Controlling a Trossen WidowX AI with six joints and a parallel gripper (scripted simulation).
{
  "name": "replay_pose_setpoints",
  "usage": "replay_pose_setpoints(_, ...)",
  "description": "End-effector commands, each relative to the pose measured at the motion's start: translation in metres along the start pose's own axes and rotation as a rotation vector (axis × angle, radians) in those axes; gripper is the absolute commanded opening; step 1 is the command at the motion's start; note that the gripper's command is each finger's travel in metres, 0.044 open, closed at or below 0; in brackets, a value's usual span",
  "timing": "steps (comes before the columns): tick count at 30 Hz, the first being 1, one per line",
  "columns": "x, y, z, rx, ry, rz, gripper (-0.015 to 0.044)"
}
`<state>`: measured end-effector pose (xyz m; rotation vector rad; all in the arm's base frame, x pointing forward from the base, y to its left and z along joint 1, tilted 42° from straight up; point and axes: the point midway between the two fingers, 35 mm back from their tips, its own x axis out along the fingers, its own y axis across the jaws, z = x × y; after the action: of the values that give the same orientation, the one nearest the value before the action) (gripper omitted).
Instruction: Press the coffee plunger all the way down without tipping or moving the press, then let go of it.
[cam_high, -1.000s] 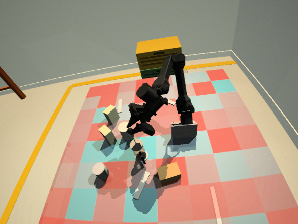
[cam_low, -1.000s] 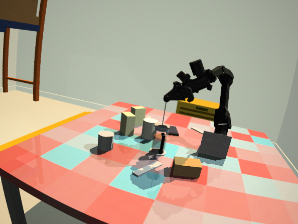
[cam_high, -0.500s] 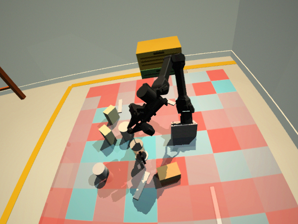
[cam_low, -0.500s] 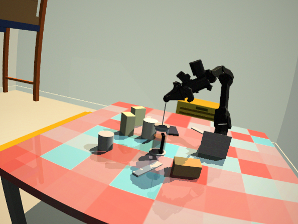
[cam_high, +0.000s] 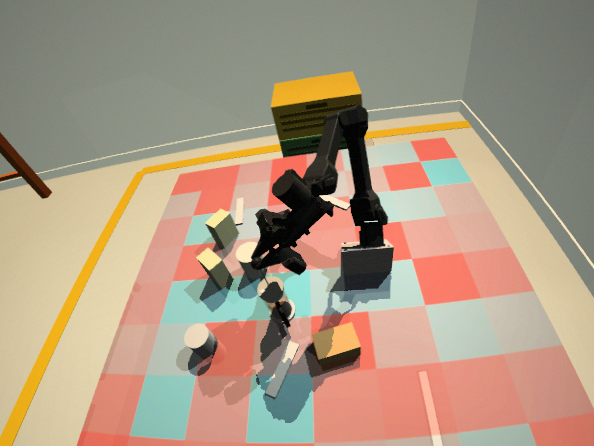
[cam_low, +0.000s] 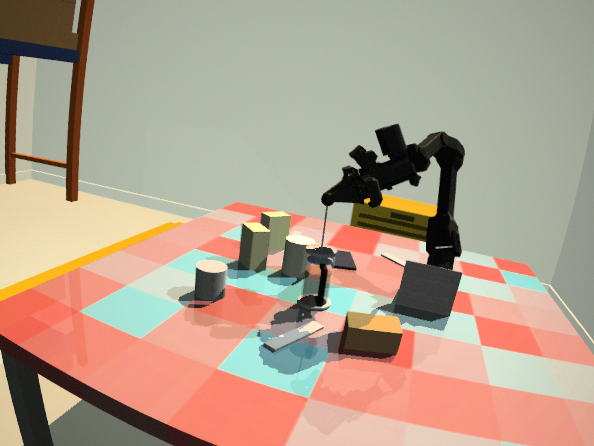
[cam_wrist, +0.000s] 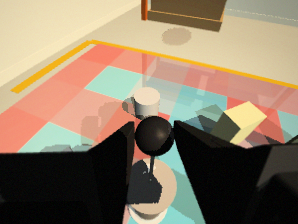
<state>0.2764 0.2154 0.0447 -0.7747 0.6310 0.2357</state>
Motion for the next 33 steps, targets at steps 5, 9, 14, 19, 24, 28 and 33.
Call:
replay_pose_setpoints(5, 0.014, 0.002, -0.025, -0.017, 0.04, 0.006, 0.0118)
replay_pose_setpoints(9, 0.018, 0.002, -0.031, -0.017, 0.04, 0.006, 0.0118)
replay_pose_setpoints(14, 0.022, 0.002, -0.038, -0.017, 0.04, 0.006, 0.0118)
replay_pose_setpoints(19, 0.027, 0.002, -0.045, -0.017, 0.04, 0.006, 0.0118)
replay_pose_setpoints(24, 0.032, 0.002, -0.051, -0.018, 0.039, 0.005, 0.0118)
replay_pose_setpoints(28, 0.036, 0.002, -0.057, -0.018, 0.039, 0.005, 0.0118)
replay_pose_setpoints(33, 0.04, 0.001, -0.063, -0.018, 0.038, 0.004, 0.0118)
